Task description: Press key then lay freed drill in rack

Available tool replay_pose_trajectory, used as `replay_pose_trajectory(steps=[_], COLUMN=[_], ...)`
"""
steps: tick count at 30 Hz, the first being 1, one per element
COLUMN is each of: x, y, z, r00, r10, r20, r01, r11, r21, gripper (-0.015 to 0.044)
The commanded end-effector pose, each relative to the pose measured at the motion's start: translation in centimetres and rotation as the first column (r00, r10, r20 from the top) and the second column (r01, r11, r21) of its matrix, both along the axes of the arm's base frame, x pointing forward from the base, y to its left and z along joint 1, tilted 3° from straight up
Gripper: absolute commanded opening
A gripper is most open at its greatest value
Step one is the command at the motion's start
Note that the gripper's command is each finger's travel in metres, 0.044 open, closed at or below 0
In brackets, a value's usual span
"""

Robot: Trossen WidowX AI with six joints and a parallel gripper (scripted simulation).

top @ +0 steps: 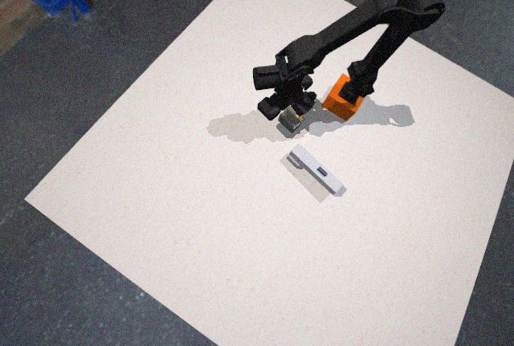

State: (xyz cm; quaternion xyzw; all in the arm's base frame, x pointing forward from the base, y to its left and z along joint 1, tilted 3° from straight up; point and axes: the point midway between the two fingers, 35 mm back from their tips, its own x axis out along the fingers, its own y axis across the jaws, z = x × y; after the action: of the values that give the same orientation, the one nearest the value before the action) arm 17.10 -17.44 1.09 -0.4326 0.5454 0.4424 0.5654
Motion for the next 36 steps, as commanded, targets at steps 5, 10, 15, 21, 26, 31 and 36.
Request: replay_pose_trajectory(steps=[5, 10, 15, 21, 26, 31, 36], x=[-0.1, -0.2, -0.2, -0.1, -0.1, -0.1, -0.1], y=[0.1, 0.1, 0.2, 0.1, 0.2, 0.2, 0.2], z=[-1.6, -2.2, -2.6, -3.4, -3.9, -4.5, -5.1], r00=[1.0, 1.0, 1.0, 1.0, 1.0, 1.0, 1.0], r10=[0.006, 0.006, 0.006, 0.006, 0.006, 0.006, 0.006], r20=[-0.003, -0.003, -0.003, -0.003, -0.003, -0.003, -0.003], r01=[-0.006, -0.006, -0.006, -0.006, -0.006, -0.006, -0.006], r11=[1.0, 1.0, 1.0, 1.0, 1.0, 1.0, 1.0], r21=[0.0, 0.0, 0.0, 0.0, 0.0, 0.001, 0.001], gripper=[0.0, 0.0, 0.0, 0.0, 0.0, 0.0, 0.0])
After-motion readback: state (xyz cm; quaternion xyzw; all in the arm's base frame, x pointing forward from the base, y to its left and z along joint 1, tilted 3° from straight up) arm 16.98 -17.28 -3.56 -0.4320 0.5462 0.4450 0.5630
